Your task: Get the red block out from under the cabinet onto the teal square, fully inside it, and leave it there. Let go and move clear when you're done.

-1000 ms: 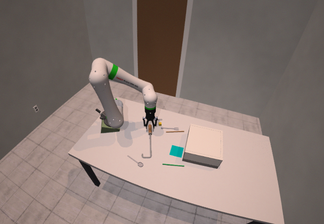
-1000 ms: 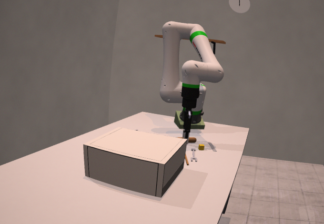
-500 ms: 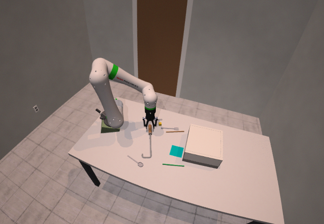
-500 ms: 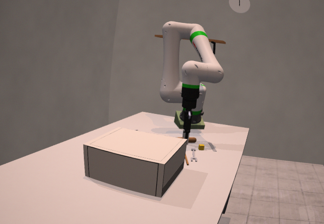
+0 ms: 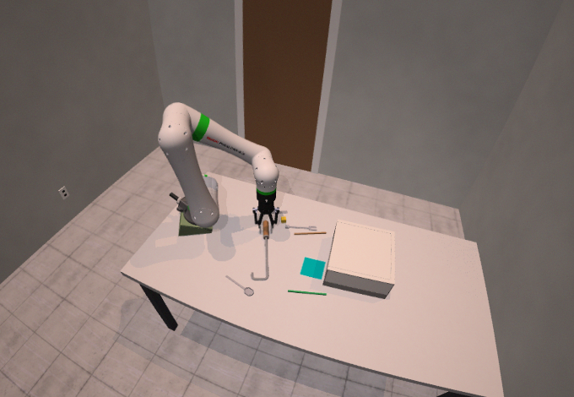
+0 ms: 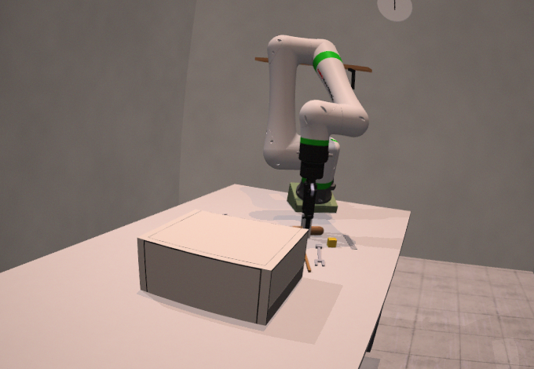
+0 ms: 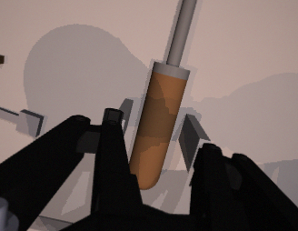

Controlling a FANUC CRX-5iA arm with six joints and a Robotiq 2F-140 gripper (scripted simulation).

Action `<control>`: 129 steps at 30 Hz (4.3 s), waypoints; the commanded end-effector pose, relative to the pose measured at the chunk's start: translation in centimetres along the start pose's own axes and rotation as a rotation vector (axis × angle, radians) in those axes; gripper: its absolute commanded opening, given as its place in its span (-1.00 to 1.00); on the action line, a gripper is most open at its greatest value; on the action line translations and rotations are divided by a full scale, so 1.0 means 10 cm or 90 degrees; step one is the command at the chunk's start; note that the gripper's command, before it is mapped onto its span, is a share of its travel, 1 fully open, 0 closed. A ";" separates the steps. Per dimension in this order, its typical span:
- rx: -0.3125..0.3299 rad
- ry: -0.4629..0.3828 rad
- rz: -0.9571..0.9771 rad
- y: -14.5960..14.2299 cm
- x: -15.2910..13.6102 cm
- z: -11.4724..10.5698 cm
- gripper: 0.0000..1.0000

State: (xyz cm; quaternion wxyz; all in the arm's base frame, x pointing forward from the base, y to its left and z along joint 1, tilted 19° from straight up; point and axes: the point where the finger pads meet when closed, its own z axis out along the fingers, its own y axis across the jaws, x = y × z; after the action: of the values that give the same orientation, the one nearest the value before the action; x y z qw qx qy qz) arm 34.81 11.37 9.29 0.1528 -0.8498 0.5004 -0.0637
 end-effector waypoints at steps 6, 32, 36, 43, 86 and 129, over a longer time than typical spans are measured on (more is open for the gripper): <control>0.000 0.000 0.000 0.00 0.00 0.00 -0.33; 0.000 0.000 0.000 0.00 0.00 0.00 -1.00; 0.000 0.000 0.000 0.00 0.00 0.00 -1.00; 0.000 0.000 0.000 0.00 0.00 0.00 -1.00; 0.000 0.000 -0.074 -0.03 0.03 -0.04 -1.00; 0.000 0.000 -0.693 -0.23 0.26 -0.04 -1.00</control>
State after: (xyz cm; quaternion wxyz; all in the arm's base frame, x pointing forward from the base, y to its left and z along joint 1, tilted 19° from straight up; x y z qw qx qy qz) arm 37.79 10.11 10.28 0.0952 -0.9861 0.0032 -0.1364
